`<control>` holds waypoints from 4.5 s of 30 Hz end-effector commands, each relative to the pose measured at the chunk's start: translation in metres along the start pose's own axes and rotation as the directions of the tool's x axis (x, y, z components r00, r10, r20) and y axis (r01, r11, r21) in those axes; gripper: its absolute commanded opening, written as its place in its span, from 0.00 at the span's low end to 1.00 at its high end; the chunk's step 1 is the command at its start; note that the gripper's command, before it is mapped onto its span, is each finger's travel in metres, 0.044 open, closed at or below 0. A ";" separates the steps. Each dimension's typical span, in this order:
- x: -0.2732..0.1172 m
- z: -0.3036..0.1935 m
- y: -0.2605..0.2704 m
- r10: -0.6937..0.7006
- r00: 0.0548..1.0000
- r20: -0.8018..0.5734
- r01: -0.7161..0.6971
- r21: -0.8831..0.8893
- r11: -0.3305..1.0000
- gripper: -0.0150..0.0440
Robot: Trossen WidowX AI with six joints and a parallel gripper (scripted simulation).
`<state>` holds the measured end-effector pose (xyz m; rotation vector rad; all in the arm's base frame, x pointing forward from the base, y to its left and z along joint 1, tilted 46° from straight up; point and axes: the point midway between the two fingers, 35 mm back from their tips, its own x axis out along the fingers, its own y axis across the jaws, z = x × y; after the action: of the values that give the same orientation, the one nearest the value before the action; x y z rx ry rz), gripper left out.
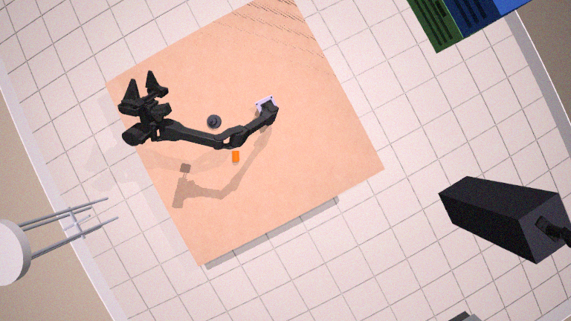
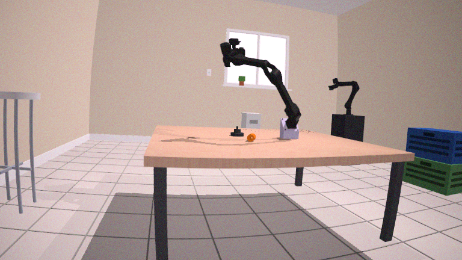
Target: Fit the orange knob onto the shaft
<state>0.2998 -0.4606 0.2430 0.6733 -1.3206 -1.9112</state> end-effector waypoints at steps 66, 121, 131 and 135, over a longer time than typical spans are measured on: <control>-0.434 0.268 -0.250 -0.552 -0.808 0.205 -0.282 -0.958 0.059 1.00; -0.455 0.274 -0.279 -0.551 -0.808 0.206 -0.284 -0.957 0.058 0.56; -0.457 0.275 -0.268 -0.677 -0.716 0.171 -0.287 -0.956 0.061 0.56; -0.458 0.276 -0.265 -0.718 -0.678 0.158 -0.287 -0.956 0.062 0.56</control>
<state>0.3055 0.1186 0.0960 2.2581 1.7245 -0.9851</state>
